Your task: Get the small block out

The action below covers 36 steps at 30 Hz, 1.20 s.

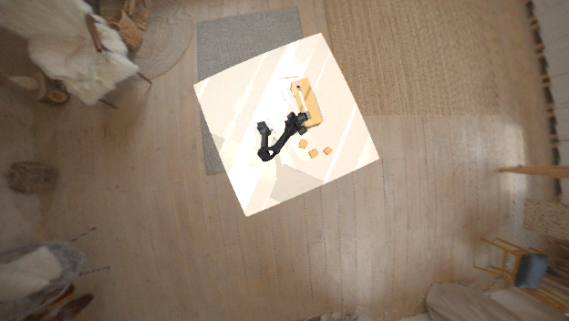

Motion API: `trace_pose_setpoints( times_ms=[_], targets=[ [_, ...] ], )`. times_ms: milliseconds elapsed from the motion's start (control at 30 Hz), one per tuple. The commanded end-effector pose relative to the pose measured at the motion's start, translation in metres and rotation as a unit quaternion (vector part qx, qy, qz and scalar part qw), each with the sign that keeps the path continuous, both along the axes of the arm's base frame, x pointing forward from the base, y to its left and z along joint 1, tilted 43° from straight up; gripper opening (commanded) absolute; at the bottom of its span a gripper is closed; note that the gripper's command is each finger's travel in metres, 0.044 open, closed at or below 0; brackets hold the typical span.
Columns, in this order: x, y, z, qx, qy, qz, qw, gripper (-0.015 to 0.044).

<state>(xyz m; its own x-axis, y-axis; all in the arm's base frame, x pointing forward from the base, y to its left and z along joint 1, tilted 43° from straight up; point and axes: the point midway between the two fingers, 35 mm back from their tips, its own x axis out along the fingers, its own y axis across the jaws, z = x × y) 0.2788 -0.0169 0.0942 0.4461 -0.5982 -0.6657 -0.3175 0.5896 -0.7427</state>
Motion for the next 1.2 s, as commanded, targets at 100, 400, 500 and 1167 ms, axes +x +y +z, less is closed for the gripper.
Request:
trace_pose_setpoints(
  times_ms=[100,400,500,1167],
  targets=[
    [-0.004,-0.013,-0.017,0.226,-0.294,-0.339,0.865,0.0285],
    [-0.005,-0.016,-0.022,0.323,-0.389,-0.475,0.72,0.0285],
    [-0.004,-0.018,-0.024,0.345,-0.423,-0.509,0.665,0.0285],
    [-0.004,-0.025,-0.033,0.442,-0.574,-0.655,0.216,0.0285]
  ],
)
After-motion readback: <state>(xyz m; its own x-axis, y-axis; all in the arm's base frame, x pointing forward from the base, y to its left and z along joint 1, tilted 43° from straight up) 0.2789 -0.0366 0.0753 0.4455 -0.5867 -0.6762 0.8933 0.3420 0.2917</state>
